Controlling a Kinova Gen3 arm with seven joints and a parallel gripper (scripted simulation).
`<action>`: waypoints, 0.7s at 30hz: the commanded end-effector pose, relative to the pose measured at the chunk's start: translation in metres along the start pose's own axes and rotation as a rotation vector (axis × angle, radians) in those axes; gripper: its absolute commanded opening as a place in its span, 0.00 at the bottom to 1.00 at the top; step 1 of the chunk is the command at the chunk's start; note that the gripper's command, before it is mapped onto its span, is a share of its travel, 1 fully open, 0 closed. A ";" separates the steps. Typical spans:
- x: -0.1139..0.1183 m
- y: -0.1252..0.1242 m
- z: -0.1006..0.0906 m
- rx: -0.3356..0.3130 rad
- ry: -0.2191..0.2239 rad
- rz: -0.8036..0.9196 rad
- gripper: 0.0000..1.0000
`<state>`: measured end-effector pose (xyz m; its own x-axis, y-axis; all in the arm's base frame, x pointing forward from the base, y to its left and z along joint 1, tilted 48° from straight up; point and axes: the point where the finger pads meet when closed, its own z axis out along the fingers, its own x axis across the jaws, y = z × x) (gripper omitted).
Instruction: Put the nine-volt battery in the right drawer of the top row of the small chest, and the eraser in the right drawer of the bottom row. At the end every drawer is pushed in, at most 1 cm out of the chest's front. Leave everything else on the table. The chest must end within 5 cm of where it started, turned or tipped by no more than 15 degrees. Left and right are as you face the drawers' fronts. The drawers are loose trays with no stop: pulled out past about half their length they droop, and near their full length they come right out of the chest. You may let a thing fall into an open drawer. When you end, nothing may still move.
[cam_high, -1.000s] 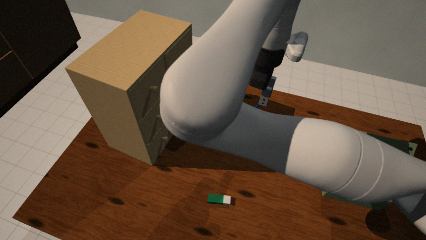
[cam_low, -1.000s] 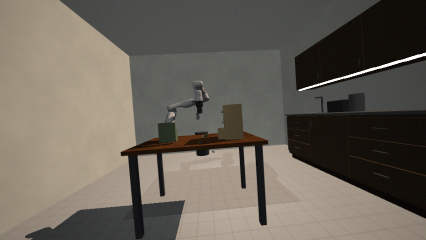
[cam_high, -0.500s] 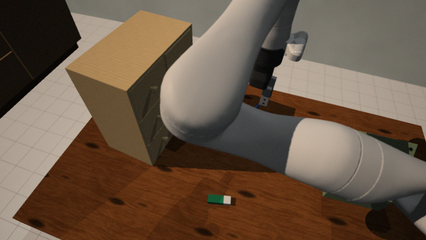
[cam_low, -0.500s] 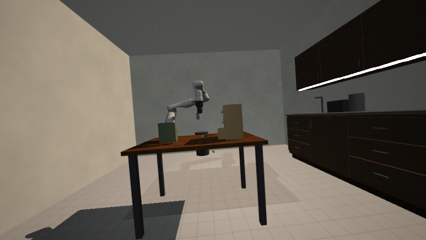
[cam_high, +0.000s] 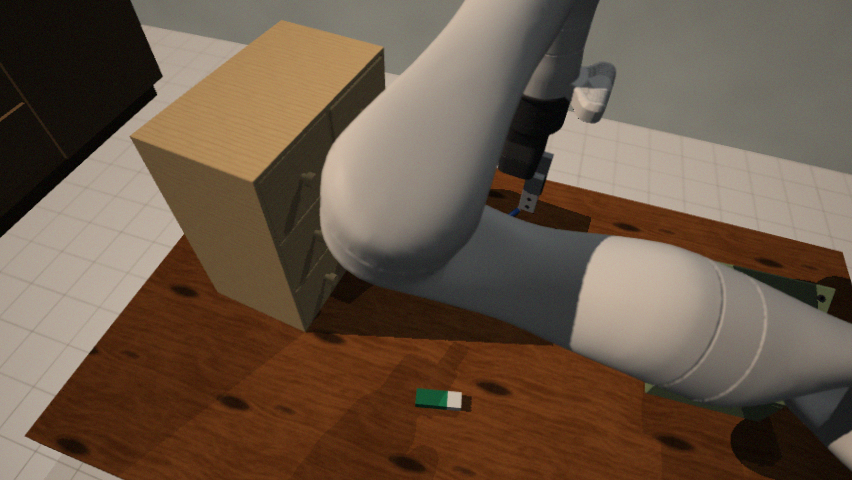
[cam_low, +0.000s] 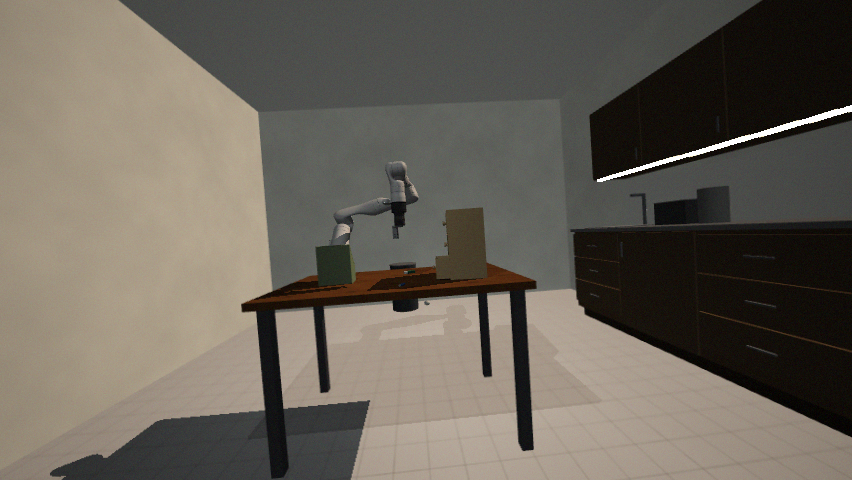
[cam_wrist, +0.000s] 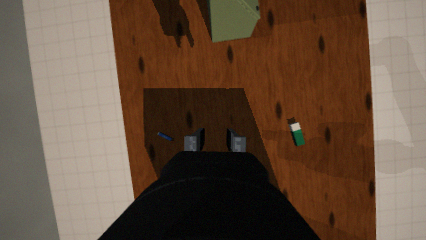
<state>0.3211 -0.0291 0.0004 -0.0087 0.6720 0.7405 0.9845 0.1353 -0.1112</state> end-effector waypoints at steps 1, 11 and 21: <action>0.000 0.000 -0.001 -0.002 -0.001 0.000 0.67; -0.001 0.003 0.000 -0.009 -0.004 -0.002 0.67; -0.006 0.014 0.002 -0.044 -0.020 -0.008 0.67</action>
<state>0.3323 -0.0294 -0.0067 -0.0182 0.6833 0.7299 0.9903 0.1132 -0.0812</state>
